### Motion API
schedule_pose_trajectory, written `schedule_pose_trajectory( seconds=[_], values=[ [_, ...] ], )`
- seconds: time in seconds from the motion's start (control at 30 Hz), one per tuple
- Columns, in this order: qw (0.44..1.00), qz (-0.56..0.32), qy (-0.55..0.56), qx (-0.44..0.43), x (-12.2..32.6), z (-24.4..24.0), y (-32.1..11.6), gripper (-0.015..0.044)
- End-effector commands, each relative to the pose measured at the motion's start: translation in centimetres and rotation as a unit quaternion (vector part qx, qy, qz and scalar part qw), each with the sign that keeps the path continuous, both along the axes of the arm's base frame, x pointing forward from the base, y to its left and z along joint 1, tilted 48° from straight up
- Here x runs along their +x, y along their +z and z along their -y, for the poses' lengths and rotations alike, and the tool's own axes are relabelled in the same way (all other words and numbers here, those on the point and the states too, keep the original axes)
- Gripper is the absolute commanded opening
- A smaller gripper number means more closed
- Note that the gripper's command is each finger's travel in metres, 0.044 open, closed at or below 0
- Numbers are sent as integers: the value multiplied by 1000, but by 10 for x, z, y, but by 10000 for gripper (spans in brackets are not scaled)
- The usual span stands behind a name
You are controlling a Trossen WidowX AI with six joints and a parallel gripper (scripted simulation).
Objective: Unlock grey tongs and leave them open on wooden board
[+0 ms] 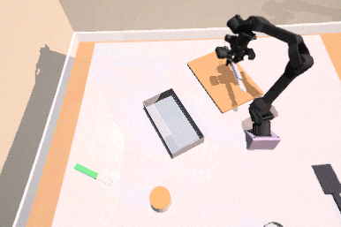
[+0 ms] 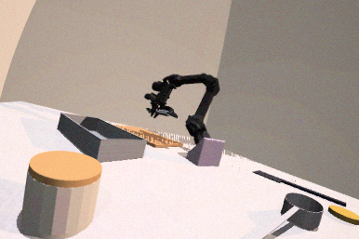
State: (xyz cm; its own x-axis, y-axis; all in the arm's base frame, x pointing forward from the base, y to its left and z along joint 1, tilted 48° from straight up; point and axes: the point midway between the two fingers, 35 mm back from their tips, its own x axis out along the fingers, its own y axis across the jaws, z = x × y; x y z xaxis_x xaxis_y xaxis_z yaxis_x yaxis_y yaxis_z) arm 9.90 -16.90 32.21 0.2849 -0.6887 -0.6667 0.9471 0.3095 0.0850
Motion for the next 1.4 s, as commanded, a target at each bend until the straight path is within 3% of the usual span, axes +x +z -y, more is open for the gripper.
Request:
schedule_pose_trajectory(
  seconds=[0.0, 0.83, 1.37],
  values=[
    [1000, -25, -4, 4, 1, -1, 1, -150],
    [980, -193, 7, -40, 18, -5, 12, -150],
    [979, -197, 8, -41, 20, -2, 9, -150]
  ],
)
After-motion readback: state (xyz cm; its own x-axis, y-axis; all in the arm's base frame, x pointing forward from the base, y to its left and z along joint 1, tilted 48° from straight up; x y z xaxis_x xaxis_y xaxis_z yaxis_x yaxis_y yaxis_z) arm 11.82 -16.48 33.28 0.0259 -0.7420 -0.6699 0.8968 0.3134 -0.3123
